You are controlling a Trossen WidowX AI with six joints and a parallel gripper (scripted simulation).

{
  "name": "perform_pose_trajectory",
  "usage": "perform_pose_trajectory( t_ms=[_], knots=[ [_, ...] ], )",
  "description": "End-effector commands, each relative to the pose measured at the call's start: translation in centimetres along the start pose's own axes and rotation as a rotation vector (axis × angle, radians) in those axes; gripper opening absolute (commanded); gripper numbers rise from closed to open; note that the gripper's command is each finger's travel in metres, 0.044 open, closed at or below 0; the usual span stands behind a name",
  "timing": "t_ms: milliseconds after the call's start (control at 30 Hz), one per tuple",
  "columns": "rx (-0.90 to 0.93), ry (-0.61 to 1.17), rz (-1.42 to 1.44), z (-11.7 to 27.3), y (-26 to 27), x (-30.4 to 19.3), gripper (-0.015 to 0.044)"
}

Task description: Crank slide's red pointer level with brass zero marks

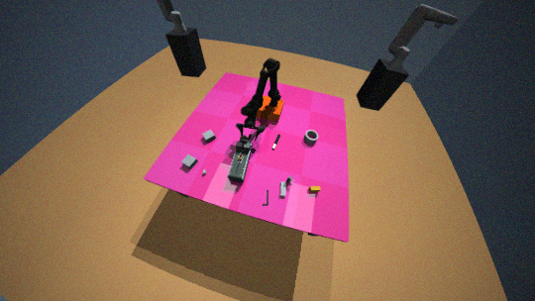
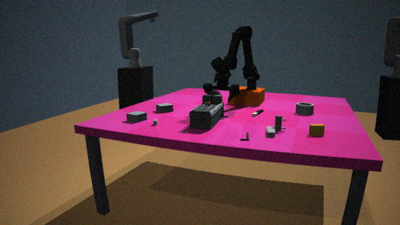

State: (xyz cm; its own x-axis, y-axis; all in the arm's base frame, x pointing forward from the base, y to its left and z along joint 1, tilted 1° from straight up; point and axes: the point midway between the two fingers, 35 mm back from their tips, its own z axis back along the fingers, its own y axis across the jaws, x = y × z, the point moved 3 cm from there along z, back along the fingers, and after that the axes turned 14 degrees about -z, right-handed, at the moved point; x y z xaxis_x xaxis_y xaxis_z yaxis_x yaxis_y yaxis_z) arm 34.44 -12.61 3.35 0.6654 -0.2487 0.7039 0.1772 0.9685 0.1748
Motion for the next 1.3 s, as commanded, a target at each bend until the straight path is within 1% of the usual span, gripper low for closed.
perform_pose_trajectory(
  t_ms=[0,400,967,1267],
  knots=[
    [0.002,0.003,0.005,-0.4,0.0,-0.6,0.044],
    [0.002,0.004,0.005,-1.4,-0.3,-1.9,0.044],
    [0.002,0.004,0.005,-1.4,-0.3,-1.9,0.0],
    [0.002,0.004,0.005,-1.5,-0.4,-1.9,0.0]
  ],
)
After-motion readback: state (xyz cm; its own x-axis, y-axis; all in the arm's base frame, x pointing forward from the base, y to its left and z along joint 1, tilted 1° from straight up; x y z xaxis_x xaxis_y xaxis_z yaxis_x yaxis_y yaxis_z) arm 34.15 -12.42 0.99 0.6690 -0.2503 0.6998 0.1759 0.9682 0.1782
